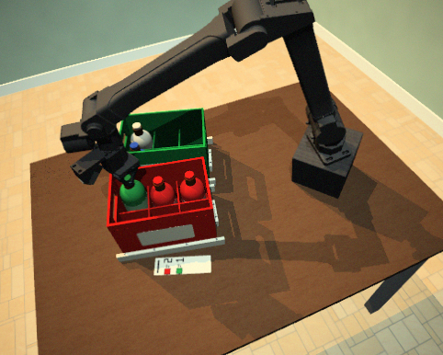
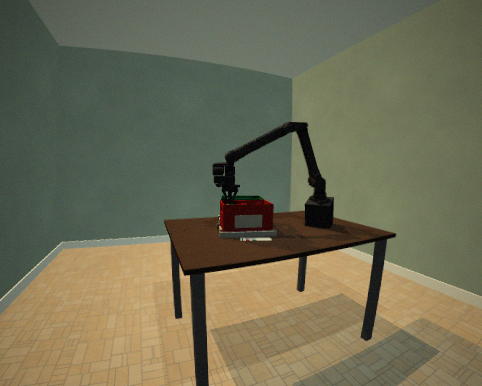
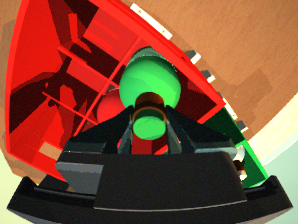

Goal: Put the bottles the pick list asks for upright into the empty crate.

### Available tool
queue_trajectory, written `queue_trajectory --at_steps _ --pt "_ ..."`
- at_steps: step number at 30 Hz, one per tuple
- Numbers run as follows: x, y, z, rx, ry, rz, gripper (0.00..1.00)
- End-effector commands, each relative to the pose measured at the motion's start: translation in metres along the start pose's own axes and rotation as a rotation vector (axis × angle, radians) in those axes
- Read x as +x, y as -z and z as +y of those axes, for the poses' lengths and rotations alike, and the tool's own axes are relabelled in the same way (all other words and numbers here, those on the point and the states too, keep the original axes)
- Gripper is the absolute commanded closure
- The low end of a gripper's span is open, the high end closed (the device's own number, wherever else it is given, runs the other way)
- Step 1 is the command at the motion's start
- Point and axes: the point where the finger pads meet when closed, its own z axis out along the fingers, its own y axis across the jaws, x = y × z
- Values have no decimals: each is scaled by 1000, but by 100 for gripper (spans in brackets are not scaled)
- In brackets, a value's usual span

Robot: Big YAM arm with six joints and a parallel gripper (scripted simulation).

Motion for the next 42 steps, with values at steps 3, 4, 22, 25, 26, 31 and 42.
queue_trajectory --at_steps 3,4,22,25,26,31,42 --pt "-29 29 -10 54 12 -65 100" --pt "-29 28 -10 54 13 -65 100" --pt "-28 28 -9 45 11 -55 100" --pt "-28 25 -9 40 9 -49 100" --pt "-28 26 -9 40 9 -48 100" --pt "-28 25 -9 37 9 -45 100" --pt "-30 29 -11 41 9 -49 100"
